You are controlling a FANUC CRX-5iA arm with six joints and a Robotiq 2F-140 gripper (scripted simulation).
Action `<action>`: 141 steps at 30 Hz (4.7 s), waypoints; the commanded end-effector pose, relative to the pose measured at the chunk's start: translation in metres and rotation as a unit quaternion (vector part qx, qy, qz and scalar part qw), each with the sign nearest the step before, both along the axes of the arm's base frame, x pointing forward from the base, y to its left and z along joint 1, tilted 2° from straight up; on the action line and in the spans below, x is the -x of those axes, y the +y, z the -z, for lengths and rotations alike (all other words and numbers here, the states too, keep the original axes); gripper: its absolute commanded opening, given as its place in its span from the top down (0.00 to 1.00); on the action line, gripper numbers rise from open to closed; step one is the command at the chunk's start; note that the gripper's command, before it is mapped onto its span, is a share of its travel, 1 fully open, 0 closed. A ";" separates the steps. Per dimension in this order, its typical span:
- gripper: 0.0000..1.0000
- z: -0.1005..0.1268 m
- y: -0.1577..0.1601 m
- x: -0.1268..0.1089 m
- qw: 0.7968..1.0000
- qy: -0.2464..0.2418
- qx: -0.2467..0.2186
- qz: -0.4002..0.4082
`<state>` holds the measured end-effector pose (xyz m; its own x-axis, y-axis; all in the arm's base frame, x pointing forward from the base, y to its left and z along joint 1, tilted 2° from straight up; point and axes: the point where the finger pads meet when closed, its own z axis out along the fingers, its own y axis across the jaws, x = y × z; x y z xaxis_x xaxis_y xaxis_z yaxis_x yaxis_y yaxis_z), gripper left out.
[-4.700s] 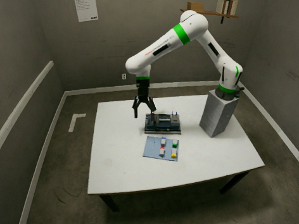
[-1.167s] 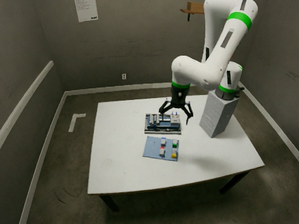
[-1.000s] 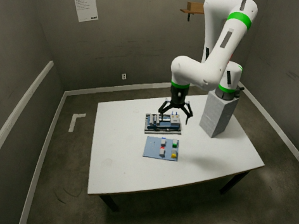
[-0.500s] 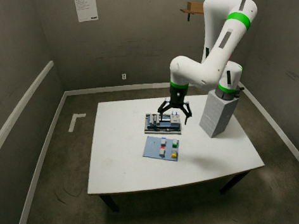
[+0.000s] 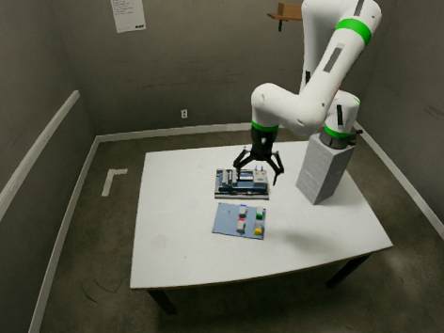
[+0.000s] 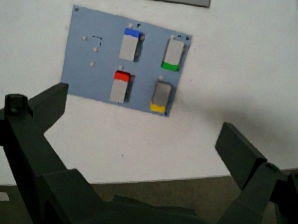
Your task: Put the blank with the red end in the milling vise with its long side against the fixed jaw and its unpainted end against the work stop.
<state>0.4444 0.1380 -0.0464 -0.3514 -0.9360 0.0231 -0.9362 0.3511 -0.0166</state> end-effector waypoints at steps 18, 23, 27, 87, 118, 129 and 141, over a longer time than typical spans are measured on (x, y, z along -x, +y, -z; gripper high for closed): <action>0.00 0.001 -0.002 -0.003 1.000 -0.001 0.000 0.000; 0.00 0.001 -0.002 -0.003 1.000 -0.001 0.000 0.000; 0.00 0.001 -0.002 -0.003 1.000 -0.001 0.000 0.000; 0.00 0.003 0.054 -0.027 1.000 -0.001 0.000 0.000; 0.00 0.003 0.045 -0.024 1.000 -0.001 0.000 0.000; 0.00 0.003 0.044 -0.023 1.000 -0.001 0.000 0.000; 0.00 0.003 0.044 -0.023 1.000 -0.001 0.000 0.000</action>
